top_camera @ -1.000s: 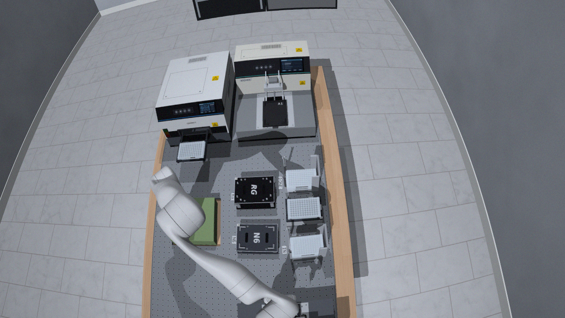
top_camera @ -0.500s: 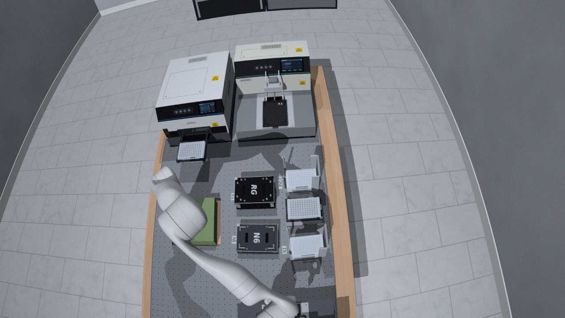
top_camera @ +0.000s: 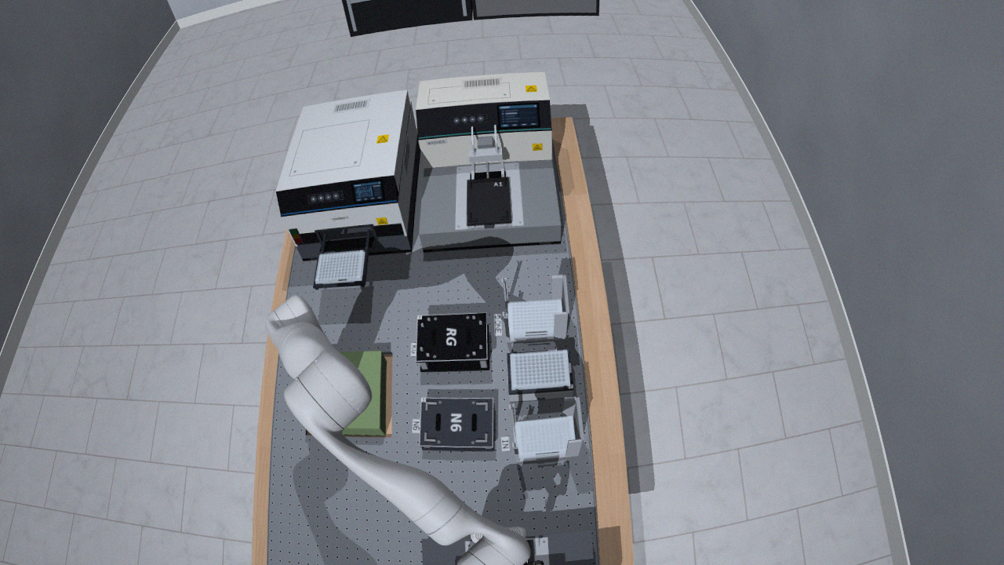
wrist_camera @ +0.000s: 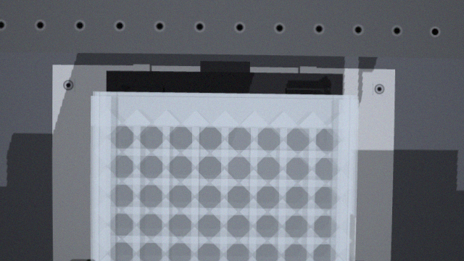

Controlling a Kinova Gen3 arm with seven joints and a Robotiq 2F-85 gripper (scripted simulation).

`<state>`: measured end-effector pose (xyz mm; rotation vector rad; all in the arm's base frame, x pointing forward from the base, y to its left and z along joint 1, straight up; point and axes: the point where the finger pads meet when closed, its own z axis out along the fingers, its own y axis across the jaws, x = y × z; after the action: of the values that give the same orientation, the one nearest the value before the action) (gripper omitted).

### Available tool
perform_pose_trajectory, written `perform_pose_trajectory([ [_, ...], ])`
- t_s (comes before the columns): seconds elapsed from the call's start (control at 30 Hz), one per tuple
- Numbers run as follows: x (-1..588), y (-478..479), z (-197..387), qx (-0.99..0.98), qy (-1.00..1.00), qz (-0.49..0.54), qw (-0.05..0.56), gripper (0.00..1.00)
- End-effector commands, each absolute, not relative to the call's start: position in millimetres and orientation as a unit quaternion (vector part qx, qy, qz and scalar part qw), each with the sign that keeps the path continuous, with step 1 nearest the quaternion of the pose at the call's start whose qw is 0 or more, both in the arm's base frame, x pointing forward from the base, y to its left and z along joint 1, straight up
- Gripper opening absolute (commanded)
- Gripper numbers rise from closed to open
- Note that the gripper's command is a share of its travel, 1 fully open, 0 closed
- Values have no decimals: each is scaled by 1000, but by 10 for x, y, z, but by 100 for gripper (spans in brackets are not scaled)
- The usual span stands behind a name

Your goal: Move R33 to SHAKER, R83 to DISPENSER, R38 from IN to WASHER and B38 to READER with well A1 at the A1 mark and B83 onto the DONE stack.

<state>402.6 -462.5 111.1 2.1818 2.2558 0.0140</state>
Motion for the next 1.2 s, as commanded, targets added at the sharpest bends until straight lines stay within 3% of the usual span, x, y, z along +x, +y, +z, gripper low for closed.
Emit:
perform_pose_trajectory([
  [0.0,4014,-4630,1056,695,719,1,1,94],
  [1.17,4030,-4617,776,697,717,3,1,94],
])
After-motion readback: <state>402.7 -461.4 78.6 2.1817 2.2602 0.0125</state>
